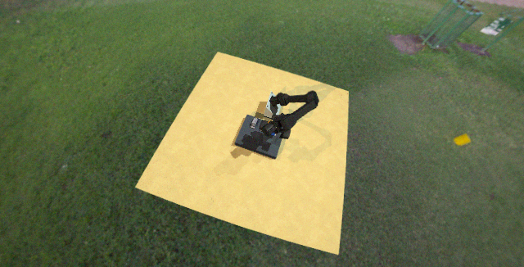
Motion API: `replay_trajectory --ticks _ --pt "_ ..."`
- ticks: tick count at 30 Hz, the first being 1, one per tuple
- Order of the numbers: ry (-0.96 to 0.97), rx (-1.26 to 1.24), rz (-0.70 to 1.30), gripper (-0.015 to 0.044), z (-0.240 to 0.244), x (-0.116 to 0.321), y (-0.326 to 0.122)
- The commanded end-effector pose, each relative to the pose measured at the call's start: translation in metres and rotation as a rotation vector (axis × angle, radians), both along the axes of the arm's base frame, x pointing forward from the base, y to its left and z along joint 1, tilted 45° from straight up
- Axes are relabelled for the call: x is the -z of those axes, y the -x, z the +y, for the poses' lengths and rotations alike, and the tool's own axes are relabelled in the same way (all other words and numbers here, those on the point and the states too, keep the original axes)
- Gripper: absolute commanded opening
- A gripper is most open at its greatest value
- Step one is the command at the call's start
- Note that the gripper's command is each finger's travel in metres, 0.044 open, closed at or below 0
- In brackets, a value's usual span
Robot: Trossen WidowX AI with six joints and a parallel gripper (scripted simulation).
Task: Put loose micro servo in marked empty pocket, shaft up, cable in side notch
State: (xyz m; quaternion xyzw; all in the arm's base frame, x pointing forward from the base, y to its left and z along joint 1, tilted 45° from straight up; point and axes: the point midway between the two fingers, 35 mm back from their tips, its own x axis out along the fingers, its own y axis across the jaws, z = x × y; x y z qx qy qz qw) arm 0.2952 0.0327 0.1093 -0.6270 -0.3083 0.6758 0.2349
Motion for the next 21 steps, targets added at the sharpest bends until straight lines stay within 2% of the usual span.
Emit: replay_trajectory --ticks 1,6,21 --pt "0.004 0.021 0.026 0.0440 -0.010 -0.008 -0.004" --pt "-0.001 0.072 0.091 0.0440 -0.028 -0.024 -0.002" --pt "-0.001 0.072 0.091 0.0440 -0.028 -0.024 -0.002"
